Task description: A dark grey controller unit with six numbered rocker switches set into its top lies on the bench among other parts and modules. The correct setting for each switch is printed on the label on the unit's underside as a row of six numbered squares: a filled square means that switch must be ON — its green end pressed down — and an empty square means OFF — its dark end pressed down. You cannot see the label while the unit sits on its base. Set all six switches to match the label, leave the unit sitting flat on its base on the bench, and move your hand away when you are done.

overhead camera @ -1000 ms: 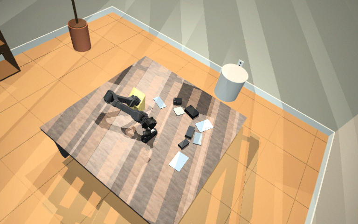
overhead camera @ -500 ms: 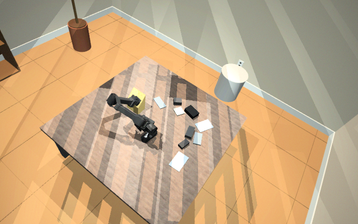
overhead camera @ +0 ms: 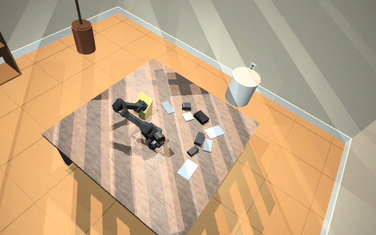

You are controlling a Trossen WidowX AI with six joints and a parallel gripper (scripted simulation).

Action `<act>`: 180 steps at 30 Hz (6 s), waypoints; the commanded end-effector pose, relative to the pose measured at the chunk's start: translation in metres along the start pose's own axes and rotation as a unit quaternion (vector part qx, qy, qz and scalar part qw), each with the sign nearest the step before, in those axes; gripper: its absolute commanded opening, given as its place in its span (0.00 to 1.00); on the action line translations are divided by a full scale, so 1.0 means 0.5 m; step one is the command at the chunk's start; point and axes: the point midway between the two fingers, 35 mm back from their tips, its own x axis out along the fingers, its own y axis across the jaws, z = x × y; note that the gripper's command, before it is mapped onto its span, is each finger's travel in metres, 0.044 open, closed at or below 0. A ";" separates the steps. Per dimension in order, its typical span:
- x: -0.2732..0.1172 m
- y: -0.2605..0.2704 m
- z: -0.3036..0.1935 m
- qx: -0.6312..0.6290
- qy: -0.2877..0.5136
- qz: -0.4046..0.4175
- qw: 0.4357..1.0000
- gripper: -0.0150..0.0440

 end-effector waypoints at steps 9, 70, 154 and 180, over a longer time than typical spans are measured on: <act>0.044 0.005 0.005 -0.004 -0.002 0.003 1.000 1.00; 0.058 0.009 0.012 -0.005 -0.001 0.003 1.000 0.82; -0.055 0.008 0.089 -0.006 -0.003 0.003 1.000 0.82; -0.080 0.009 0.121 -0.006 -0.004 0.003 1.000 0.82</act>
